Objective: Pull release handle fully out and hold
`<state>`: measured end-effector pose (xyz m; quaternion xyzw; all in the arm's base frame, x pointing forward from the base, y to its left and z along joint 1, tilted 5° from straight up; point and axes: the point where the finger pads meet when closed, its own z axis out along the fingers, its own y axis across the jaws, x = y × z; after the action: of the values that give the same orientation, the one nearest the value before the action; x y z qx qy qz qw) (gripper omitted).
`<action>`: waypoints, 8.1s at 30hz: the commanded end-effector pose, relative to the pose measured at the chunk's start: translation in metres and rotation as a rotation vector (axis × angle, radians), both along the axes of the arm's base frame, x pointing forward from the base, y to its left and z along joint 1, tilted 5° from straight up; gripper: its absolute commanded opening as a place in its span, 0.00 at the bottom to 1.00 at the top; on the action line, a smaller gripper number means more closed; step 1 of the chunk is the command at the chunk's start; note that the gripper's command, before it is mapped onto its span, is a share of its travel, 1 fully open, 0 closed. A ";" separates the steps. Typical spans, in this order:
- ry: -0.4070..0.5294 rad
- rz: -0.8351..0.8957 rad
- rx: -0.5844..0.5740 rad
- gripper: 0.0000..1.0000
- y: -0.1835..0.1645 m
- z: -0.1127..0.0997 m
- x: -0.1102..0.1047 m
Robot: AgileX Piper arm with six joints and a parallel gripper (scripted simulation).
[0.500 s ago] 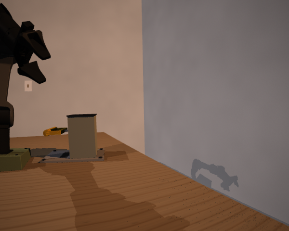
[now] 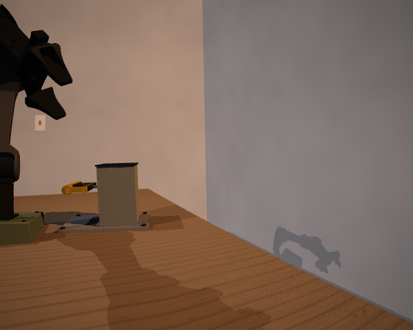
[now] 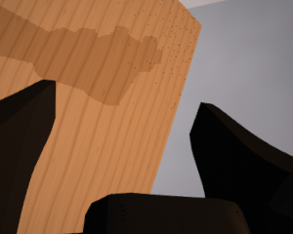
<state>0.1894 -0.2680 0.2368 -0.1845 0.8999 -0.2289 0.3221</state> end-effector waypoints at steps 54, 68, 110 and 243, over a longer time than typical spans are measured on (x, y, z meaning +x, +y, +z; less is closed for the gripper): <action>0.582 0.932 -0.051 1.00 0.332 -0.089 -0.014; 0.620 0.932 -0.048 1.00 0.335 -0.094 -0.013; 0.759 0.928 -0.036 1.00 0.336 -0.113 -0.012; 0.762 0.927 -0.035 0.67 0.337 -0.135 -0.011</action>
<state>0.1789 0.0693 0.1043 -0.6322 0.7736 0.0019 0.0428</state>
